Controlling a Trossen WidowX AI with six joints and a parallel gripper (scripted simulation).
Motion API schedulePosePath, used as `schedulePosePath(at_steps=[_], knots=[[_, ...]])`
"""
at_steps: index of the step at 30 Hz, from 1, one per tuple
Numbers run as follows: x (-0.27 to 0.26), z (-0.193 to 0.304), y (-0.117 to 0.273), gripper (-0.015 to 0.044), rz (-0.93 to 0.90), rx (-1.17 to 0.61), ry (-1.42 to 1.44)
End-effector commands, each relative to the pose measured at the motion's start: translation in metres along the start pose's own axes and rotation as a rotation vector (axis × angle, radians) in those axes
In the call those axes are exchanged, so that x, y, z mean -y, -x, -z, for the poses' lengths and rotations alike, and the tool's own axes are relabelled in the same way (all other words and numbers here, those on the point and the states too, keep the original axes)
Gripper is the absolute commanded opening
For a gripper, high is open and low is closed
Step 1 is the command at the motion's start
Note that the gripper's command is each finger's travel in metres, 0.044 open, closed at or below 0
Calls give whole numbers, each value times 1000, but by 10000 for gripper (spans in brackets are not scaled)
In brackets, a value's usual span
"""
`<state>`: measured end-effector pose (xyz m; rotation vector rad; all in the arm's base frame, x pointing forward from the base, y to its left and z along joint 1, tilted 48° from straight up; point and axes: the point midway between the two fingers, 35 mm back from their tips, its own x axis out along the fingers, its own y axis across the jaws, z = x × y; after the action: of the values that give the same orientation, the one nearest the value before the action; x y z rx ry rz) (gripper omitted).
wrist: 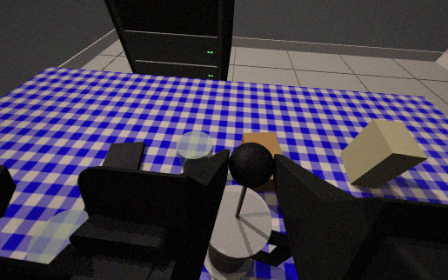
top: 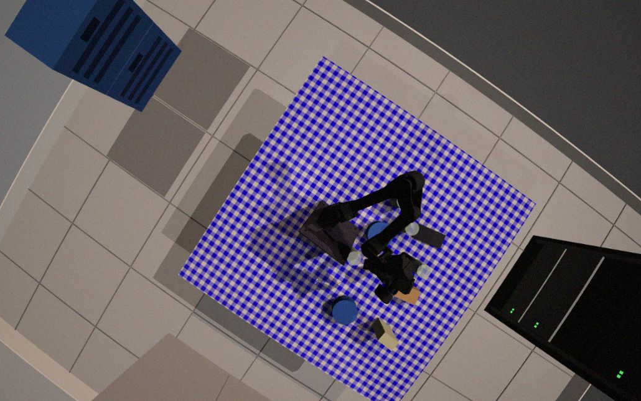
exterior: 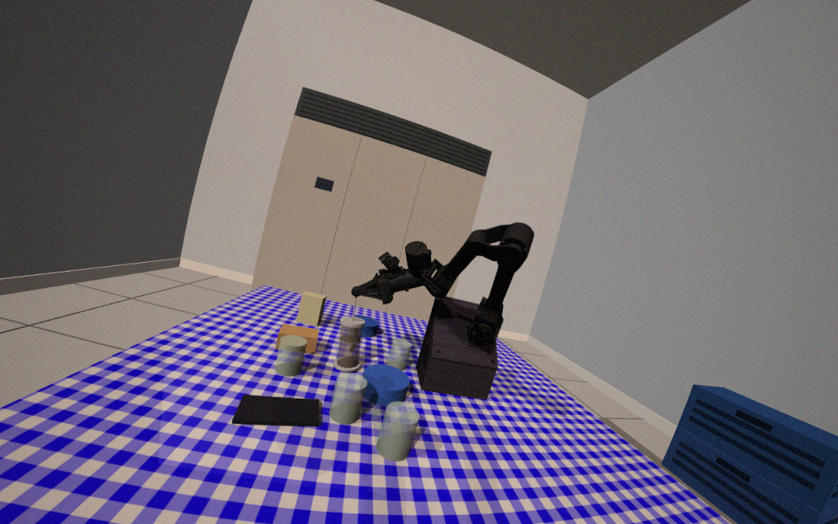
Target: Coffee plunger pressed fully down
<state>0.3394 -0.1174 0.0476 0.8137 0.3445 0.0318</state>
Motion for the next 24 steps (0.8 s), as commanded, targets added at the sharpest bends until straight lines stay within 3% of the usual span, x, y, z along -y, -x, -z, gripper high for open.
schedulePosePath(at_steps=[1,24], knots=[[1,26,-6,116,5,-54,-30],[0,46,-30,116,-2,-48,-34]])
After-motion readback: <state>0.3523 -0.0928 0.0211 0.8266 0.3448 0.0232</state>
